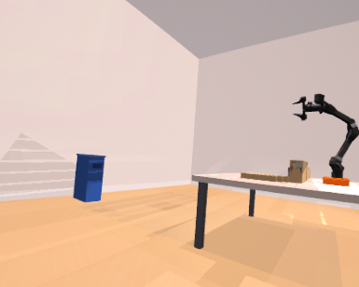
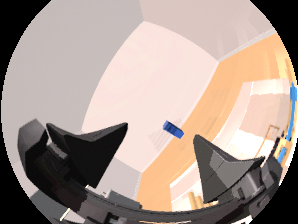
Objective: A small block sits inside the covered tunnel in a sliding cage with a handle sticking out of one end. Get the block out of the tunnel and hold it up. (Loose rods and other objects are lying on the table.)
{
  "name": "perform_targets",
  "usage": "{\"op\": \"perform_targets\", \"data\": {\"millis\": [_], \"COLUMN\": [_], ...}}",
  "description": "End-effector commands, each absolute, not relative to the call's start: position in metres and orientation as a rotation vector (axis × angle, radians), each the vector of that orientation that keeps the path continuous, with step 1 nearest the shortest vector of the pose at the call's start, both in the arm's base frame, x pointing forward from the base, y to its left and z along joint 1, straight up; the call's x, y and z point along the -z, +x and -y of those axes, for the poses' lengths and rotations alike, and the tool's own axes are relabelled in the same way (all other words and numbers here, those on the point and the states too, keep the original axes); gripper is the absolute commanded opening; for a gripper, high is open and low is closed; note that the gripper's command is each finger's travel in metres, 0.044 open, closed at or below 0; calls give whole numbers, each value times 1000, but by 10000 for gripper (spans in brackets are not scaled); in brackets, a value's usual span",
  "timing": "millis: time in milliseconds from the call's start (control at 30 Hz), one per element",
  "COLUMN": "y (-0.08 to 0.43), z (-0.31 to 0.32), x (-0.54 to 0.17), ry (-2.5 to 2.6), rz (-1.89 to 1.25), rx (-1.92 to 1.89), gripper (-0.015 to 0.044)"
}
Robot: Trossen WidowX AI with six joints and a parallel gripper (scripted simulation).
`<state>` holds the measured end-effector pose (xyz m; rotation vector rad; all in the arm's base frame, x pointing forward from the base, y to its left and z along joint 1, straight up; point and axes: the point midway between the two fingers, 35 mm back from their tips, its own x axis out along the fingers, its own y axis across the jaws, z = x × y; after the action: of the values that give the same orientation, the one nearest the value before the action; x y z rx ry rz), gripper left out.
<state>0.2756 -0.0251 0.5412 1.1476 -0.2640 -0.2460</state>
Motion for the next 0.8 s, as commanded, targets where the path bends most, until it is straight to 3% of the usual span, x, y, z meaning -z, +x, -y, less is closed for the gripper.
{"op": "perform_targets", "data": {"millis": [0, 400, 767], "y": [276, 316, 267], "z": [25, -25, -60], "x": [-541, -371, -200], "ry": [1148, 657, 246], "rz": [264, -378, -1004], "rx": [246, 219, -2], "gripper": [426, 440, 440]}}
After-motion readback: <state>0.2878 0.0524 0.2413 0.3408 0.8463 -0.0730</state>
